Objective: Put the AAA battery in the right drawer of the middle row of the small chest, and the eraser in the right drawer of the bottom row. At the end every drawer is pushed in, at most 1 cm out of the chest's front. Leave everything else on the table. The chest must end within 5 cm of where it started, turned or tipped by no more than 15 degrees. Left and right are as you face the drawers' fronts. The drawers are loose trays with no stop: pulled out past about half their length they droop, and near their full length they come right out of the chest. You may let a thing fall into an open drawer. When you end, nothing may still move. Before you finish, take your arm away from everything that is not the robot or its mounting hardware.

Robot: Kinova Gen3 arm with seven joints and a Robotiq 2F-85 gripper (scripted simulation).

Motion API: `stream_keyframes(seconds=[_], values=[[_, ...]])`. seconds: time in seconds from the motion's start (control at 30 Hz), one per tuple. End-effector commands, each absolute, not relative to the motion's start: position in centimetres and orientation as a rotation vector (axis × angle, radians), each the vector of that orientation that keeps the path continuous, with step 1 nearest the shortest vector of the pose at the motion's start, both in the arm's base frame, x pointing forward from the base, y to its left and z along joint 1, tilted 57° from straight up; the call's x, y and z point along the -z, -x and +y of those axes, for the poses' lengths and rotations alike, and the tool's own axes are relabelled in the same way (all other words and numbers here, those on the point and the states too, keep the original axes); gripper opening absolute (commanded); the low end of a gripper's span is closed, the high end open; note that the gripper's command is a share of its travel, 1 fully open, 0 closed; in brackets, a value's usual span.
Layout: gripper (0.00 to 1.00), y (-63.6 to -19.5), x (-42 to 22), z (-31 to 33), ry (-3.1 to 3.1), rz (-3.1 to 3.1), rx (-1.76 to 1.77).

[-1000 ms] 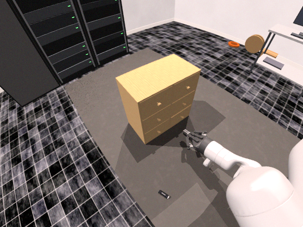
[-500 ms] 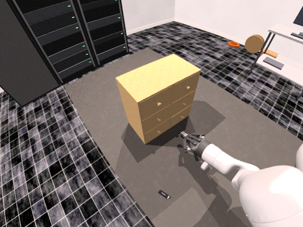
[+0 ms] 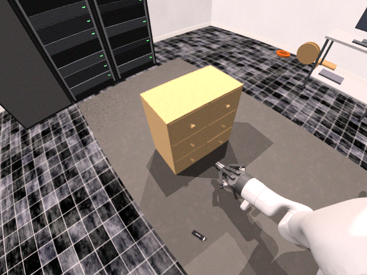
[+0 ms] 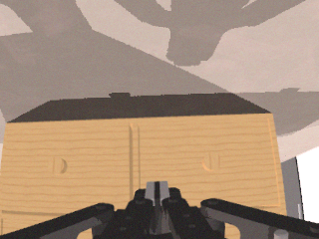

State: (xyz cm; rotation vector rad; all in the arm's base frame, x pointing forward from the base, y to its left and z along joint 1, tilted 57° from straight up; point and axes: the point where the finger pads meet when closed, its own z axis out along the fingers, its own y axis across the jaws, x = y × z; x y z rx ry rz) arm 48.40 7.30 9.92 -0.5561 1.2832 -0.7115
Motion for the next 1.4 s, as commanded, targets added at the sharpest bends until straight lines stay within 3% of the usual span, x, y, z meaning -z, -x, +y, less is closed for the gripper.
stream_keyframes(seconds=[0.0,1.37], values=[[0.0,-48.3,-9.6,8.3,0.554,1.28,0.705],[0.0,-47.2,-5.7,13.6,0.552,1.281,0.706]])
